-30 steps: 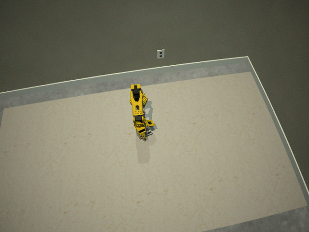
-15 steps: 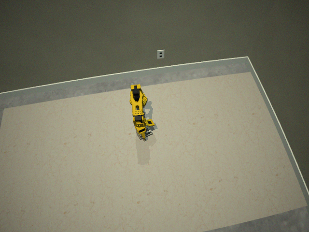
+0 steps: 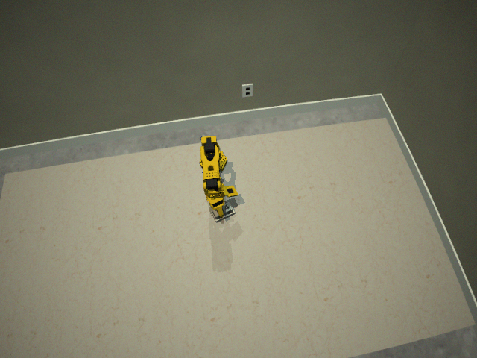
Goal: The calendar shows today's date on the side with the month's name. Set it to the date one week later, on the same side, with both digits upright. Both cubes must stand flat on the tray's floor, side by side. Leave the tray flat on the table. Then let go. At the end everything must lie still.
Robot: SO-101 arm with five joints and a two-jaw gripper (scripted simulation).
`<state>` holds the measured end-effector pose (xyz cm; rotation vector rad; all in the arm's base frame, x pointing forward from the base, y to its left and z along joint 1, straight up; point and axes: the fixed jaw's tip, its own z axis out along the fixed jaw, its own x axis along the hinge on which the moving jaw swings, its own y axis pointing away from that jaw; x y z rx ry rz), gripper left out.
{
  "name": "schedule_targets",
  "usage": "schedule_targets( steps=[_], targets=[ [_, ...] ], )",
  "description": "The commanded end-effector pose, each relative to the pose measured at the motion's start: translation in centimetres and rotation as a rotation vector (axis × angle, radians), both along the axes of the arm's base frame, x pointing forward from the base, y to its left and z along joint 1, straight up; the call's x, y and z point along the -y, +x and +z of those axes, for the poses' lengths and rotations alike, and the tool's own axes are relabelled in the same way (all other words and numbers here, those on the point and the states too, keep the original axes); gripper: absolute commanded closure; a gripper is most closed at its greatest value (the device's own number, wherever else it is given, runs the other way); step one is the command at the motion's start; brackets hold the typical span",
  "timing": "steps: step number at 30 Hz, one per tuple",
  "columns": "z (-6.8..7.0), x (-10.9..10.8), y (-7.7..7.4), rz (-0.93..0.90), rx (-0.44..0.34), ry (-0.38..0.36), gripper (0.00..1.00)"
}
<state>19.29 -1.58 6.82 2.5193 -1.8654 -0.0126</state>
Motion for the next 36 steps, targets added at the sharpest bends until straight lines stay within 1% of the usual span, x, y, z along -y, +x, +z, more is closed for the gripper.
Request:
schedule_targets(
  steps=[1, 28, 36],
  targets=[
    [1.98, 0.12, 0.52, 0.006, 0.069, -0.004, 0.64],
    [2.11, 0.11, 0.48, 0.005, 0.070, -0.003, 0.64],
    [2.26, 0.07, 0.36, -0.029, 0.076, -0.003, 0.64]
  ],
)
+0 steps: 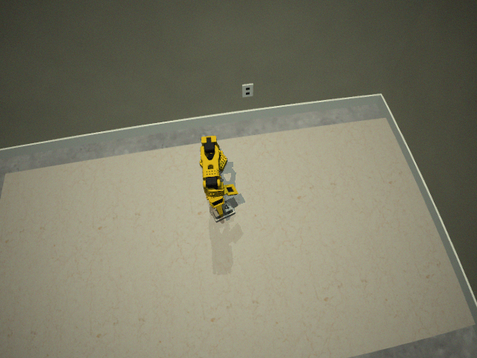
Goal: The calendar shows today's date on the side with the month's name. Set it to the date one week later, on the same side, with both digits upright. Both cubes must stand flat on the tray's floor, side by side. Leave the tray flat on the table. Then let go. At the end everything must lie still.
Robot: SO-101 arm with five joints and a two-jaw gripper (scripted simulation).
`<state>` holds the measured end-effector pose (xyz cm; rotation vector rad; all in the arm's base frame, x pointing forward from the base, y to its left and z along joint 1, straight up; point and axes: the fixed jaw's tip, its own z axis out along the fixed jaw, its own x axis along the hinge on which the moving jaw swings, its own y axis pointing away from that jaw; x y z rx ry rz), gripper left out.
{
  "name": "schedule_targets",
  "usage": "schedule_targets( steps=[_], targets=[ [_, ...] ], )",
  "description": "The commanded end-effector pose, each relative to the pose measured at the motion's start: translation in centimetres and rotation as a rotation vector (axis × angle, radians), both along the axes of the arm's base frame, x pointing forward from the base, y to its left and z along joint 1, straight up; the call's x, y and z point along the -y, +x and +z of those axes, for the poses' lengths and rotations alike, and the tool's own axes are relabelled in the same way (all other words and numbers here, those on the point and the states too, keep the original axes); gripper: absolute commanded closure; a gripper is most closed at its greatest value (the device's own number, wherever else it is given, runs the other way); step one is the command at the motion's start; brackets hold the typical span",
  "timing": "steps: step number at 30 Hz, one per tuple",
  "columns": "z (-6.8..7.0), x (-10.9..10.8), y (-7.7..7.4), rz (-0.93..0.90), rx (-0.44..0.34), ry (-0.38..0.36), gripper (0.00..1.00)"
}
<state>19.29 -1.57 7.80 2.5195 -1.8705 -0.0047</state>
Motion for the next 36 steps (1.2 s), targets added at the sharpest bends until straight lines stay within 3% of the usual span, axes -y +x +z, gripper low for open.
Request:
schedule_targets(
  steps=[1, 22, 36],
  targets=[
    [1.3, 0.1, 0.3, -0.035, 0.072, -0.002, 0.64],
    [2.7, -0.4, -0.9, -0.380, 0.140, 0.017, 0.64],
    [4.1, -0.9, -2.6, -0.877, 0.229, 0.089, 0.64]
  ],
)
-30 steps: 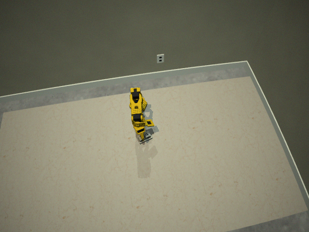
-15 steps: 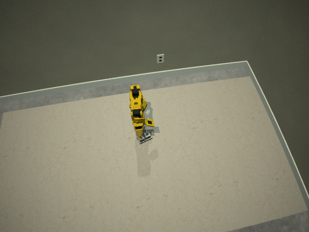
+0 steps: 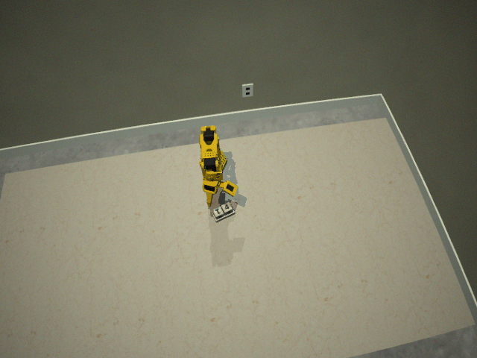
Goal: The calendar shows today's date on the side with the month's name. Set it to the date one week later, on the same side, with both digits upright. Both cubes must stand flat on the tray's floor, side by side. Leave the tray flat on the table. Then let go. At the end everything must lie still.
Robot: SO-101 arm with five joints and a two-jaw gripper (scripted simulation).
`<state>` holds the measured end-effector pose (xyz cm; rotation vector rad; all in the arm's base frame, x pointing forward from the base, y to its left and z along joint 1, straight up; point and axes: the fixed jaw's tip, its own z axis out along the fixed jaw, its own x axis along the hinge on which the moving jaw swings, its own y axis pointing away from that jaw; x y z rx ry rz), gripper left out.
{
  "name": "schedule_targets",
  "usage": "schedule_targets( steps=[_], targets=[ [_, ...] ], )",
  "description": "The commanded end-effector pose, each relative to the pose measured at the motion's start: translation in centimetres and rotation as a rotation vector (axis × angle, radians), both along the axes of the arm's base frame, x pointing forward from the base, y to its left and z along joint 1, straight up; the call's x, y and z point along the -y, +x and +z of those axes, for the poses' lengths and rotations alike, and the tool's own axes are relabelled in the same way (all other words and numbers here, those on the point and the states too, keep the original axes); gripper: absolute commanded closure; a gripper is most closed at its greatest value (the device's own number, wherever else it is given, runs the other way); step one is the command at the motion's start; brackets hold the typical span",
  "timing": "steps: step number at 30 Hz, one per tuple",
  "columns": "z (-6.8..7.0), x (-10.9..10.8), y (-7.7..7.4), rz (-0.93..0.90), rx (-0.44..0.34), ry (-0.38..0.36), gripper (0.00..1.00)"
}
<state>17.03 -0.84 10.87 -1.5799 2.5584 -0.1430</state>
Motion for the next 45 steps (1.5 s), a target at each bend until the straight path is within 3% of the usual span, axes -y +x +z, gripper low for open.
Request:
schedule_targets(
  steps=[1, 3, 18, 33, 45],
  targets=[
    [1.1, -0.3, -0.5, -0.158, 0.081, 0.030, 0.64],
    [1.1, -0.3, -0.5, -0.158, 0.081, 0.030, 0.64],
    [1.8, -0.7, -2.2, -0.678, 0.188, 0.170, 0.64],
    [2.0, -0.9, -3.1, -0.959, 0.239, 0.272, 0.64],
    [2.0, -0.9, -3.3, -1.038, 0.252, 0.304, 0.64]
  ],
)
